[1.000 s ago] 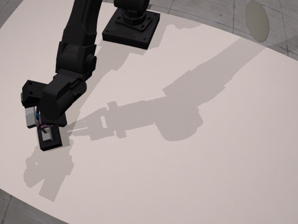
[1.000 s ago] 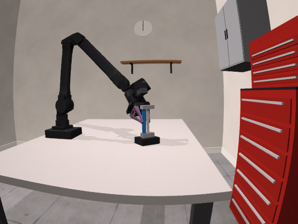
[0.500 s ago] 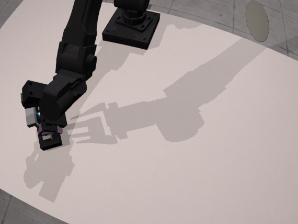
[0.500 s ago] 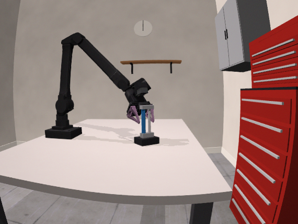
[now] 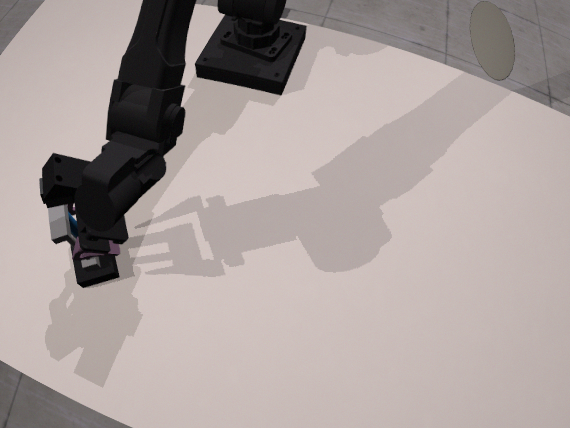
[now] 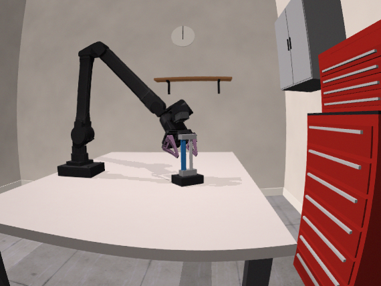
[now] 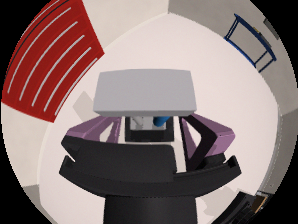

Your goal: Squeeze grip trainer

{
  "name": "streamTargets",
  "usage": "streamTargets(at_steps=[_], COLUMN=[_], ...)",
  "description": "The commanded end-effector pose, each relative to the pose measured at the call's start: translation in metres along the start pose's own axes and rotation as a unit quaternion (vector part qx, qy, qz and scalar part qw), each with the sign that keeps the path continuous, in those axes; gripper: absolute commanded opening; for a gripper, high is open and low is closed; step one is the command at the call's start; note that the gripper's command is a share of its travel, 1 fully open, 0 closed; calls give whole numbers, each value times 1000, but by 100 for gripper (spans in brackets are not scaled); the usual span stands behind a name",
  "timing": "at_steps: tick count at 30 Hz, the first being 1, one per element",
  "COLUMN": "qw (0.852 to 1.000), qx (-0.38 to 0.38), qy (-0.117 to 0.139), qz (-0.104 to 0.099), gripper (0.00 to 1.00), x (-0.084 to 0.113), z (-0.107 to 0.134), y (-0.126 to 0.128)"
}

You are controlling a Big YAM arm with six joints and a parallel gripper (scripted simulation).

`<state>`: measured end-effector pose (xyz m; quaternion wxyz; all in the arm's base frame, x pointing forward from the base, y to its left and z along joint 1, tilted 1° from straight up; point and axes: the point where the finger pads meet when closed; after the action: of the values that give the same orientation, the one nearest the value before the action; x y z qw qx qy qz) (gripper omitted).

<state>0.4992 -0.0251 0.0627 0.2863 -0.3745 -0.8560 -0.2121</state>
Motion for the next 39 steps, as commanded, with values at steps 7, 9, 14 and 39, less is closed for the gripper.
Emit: streamTargets(at_steps=[7,9,14,39], qw=[1000,1000,1000,1000], qx=[-3,-3,-3,-5], qy=[-7,-7,-7,-7], qz=[-4,-4,-4,-7], gripper=[76,76,76,76], x=[0,0,0,9], z=[-11,-11,-11,-11], y=[7,7,7,7])
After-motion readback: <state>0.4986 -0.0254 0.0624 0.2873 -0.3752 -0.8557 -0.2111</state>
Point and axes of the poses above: the point where the finger pads meet when closed, its own x axis back along the fingers, its own y axis across the jaws, z = x × y, and after that the axes turned 10 degrees about -x, right-handed
